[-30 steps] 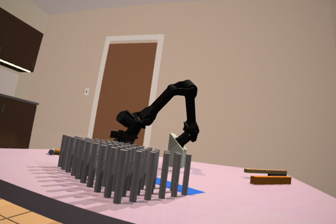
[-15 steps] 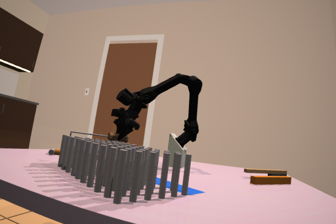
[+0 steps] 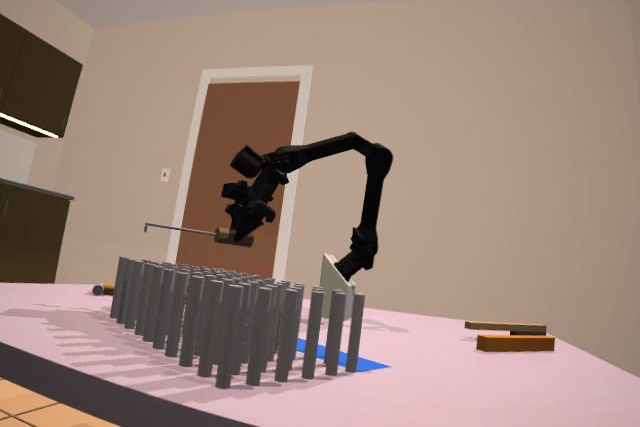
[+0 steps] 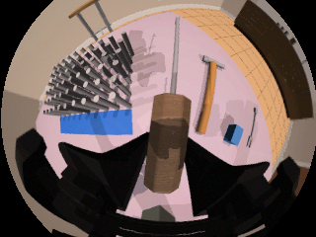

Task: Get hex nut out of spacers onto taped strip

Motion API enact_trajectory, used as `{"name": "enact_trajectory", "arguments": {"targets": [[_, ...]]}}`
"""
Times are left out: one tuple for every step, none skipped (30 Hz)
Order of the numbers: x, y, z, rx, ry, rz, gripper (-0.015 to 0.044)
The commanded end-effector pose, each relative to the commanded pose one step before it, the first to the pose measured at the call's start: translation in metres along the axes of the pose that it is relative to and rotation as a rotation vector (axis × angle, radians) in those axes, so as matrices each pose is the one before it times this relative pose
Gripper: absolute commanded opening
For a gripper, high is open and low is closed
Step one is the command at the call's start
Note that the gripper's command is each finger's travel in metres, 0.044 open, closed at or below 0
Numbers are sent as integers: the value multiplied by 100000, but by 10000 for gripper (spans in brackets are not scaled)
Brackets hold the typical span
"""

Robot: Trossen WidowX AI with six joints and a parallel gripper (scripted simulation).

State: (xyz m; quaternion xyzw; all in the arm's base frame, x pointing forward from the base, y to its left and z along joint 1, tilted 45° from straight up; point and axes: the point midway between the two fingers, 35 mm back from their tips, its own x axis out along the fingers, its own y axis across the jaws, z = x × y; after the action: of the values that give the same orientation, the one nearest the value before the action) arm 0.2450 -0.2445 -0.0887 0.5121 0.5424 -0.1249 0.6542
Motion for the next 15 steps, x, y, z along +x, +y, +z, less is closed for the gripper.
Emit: {"name": "enact_trajectory", "arguments": {"targets": [[-948,1486,-127,-708,-883,-836,0],[-196,479,-125,-73,-63,-188,0],[-195,476,-133,-74,-65,-182,0],[-193,473,-141,-74,-68,-176,0],[-216,535,-150,-286,-49,37,0],[-213,534,-159,-288,-47,44,0],[-210,531,-167,-288,-44,50,0],[-207,527,-175,-289,-42,57,0],[-204,524,-184,-289,-40,63,0],[-201,521,-192,-290,-37,70,0],[-199,517,-200,-290,-35,76,0],[-196,513,-208,-291,-32,82,0],[-193,509,-216,-291,-29,88,0],[-190,505,-224,-292,-26,95,0],[-187,501,-232,-292,-24,101,0]]}}
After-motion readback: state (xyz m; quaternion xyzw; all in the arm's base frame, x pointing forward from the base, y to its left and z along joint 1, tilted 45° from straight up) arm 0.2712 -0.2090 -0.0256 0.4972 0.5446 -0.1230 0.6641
